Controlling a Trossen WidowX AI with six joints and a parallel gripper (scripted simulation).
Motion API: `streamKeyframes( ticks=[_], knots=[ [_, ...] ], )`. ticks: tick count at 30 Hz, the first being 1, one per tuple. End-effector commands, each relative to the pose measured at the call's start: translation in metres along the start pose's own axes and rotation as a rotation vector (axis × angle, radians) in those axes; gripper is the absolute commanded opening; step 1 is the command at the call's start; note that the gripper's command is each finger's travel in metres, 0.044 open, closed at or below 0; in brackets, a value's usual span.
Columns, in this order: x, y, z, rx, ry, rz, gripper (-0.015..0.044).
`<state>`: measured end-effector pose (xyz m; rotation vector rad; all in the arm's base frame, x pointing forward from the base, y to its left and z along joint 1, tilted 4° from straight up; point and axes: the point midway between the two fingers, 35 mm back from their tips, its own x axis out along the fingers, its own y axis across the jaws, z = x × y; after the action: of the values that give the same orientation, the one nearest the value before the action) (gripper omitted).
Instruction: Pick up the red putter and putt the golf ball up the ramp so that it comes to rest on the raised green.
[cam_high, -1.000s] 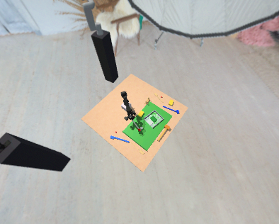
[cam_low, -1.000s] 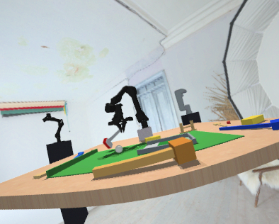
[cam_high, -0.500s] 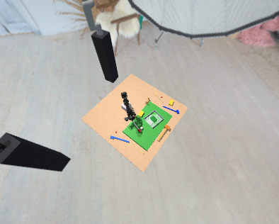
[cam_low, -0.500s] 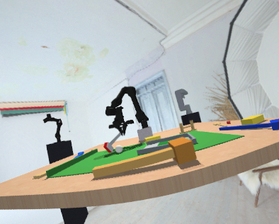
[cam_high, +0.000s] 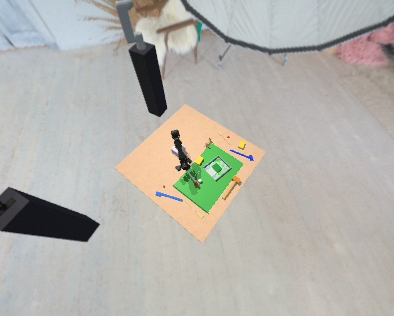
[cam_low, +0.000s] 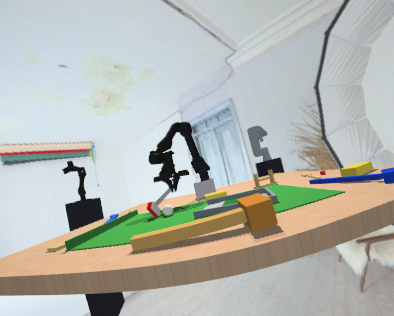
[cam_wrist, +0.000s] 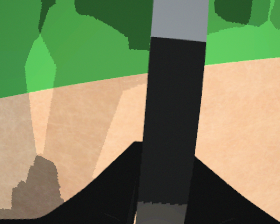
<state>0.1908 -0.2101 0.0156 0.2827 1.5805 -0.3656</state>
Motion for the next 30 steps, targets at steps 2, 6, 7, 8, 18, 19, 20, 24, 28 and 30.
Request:
streamKeyframes(
  ticks=[2,6,7,8,18,19,20,24,28,30],
  knots=[
    [0.0,-0.014,0.002,-0.002,-0.005,-0.005,0.0],
    [0.002,-0.029,0.001,-0.003,-0.004,-0.008,0.0],
    [0.002,-0.029,0.001,-0.003,-0.004,-0.008,0.0],
    [0.002,-0.029,0.001,-0.003,-0.004,-0.008,0.0],
    [0.002,0.008,0.006,0.0,-0.002,0.0,0.0],
    [0.002,0.023,0.007,0.0,-0.002,0.001,0.0],
    [0.002,0.037,0.008,-0.001,-0.003,0.002,0.0],
    [0.002,0.092,0.004,-0.003,-0.004,0.006,0.0],
    [0.002,0.111,0.0,-0.004,-0.004,0.006,0.0],
    [-0.001,0.111,0.0,-0.004,-0.004,0.006,0.0]
  ],
)
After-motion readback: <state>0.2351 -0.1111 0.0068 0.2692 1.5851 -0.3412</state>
